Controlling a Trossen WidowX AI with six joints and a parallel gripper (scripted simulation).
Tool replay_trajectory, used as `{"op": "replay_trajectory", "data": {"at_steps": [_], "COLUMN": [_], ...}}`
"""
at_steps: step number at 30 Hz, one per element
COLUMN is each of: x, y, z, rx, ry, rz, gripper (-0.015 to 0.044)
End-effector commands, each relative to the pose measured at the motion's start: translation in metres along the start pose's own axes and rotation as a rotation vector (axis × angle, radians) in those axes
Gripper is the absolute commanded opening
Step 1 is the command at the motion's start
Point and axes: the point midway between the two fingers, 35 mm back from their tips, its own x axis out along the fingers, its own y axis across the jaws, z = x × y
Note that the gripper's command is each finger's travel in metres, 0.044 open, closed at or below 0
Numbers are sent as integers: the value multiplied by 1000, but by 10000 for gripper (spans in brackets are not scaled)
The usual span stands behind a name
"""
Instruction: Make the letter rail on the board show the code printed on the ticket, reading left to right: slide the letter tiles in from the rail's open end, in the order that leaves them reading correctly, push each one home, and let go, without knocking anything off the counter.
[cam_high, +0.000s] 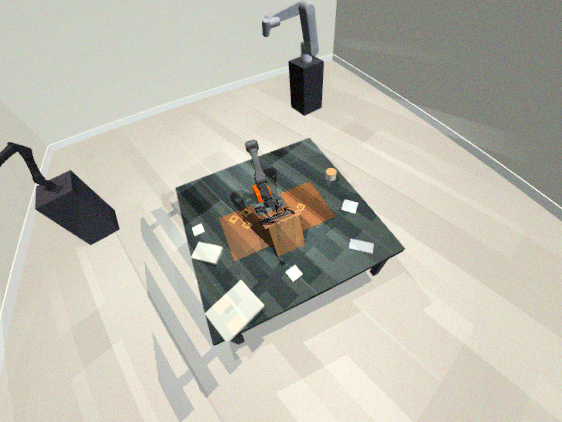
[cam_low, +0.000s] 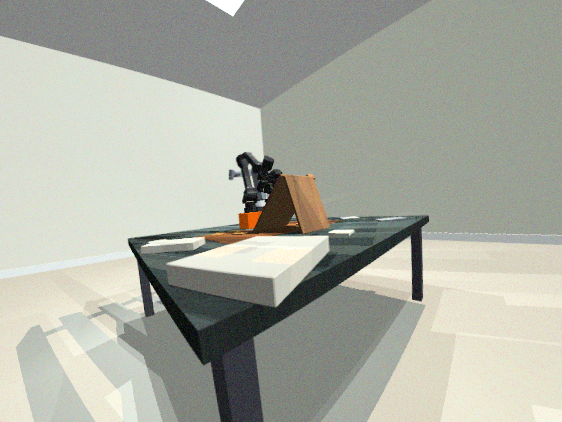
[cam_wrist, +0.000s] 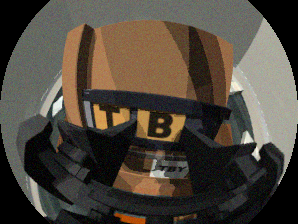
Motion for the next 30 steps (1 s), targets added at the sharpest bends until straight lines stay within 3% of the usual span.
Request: {"op": "replay_trajectory", "data": {"at_steps": [1, 11, 30], "x": [0, -4, -21], "y": [0, 0, -1], "z": [0, 0, -1], "rx": [0, 3, 3], "ry": [0, -2, -1], "rz": [0, -4, -4], "gripper": [26, 289, 295]}}
